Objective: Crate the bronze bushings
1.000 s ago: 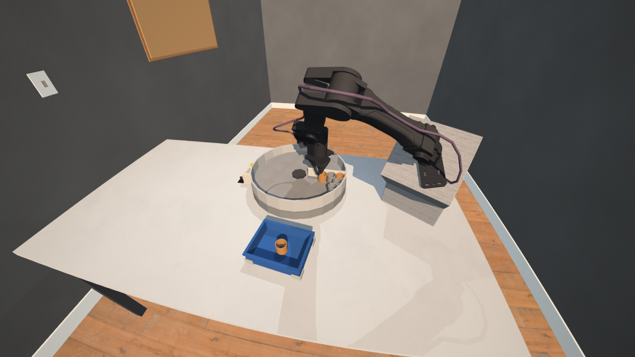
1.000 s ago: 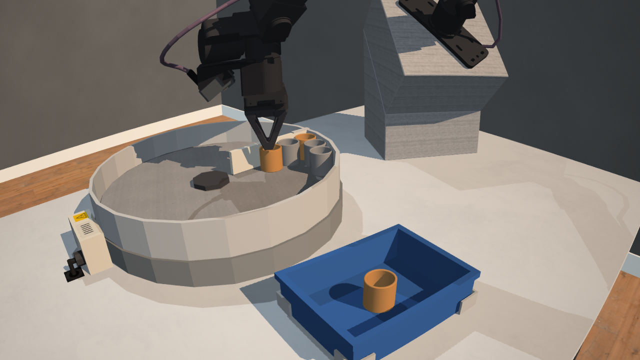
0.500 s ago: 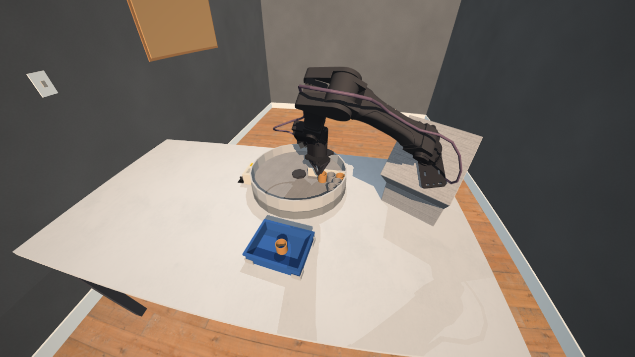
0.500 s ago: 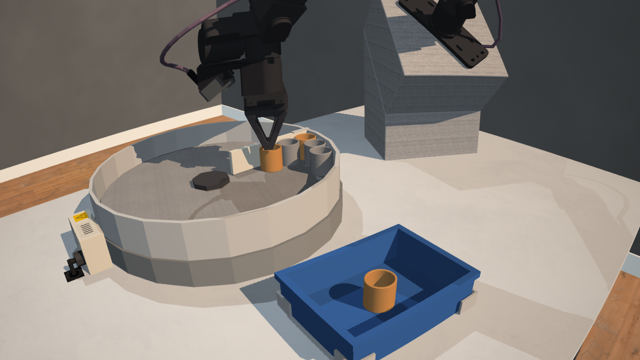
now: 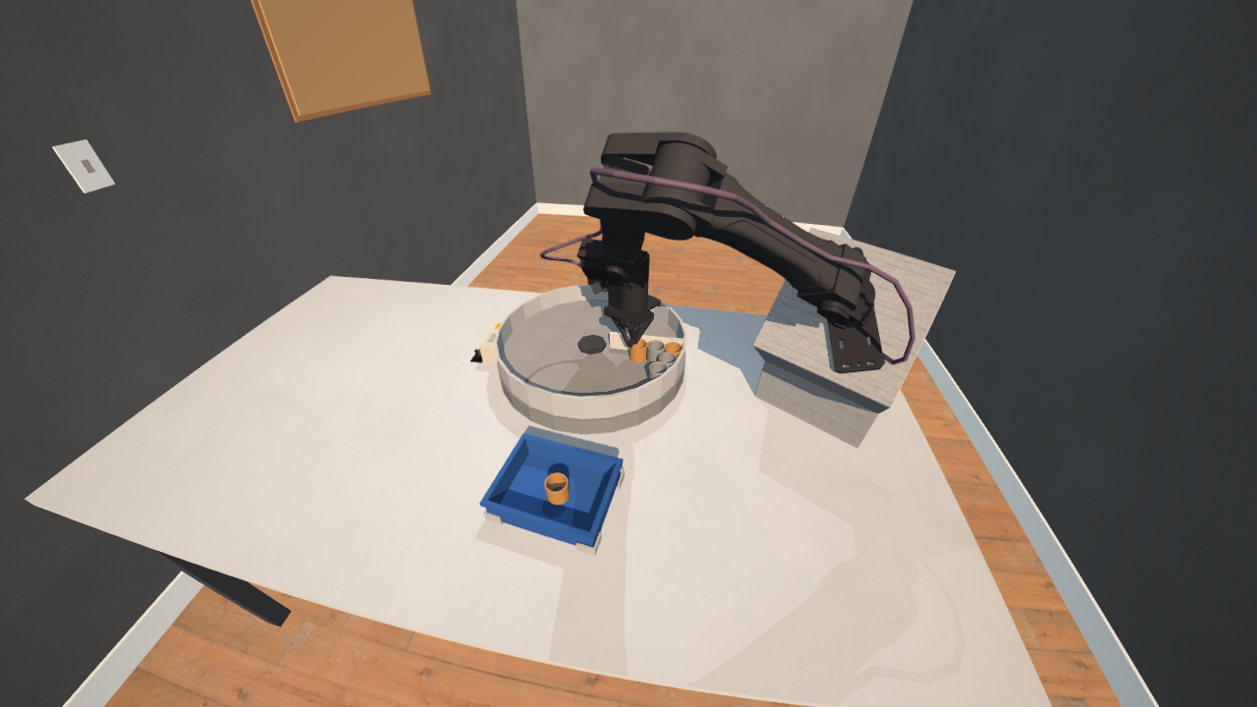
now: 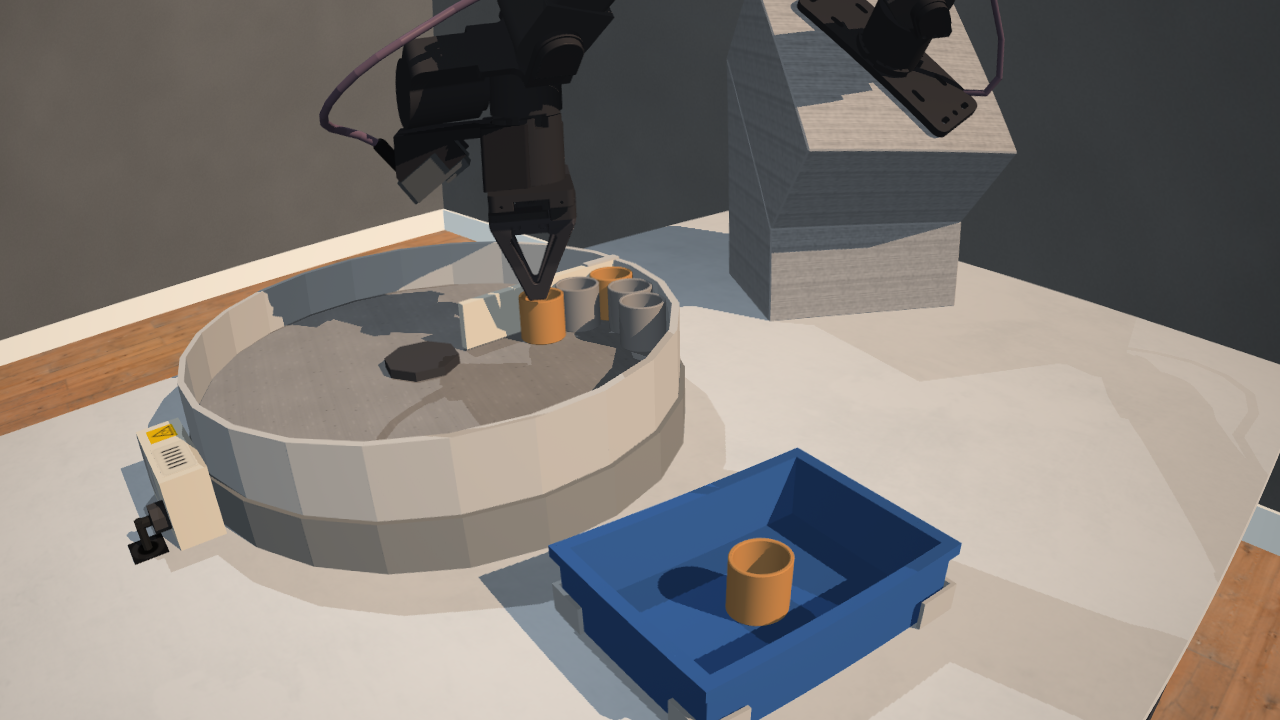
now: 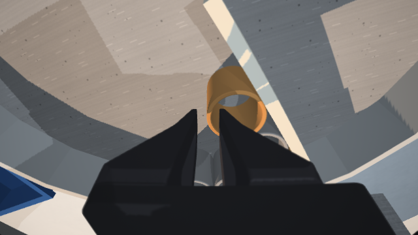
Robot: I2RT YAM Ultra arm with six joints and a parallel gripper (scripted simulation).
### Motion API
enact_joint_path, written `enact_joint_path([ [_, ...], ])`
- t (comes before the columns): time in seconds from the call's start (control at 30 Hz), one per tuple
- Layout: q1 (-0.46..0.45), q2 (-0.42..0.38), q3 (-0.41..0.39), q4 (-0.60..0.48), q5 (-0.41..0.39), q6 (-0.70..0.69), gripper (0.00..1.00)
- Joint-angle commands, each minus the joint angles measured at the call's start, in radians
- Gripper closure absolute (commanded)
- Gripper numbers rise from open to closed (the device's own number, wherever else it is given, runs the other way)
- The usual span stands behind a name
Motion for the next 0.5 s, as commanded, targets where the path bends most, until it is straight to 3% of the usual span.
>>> enact_joint_path([
  [0.0,-0.025,0.003,-0.029,0.019,0.003,-0.01,0.85],
  [0.47,-0.027,0.004,-0.021,0.021,0.003,-0.009,0.85],
])
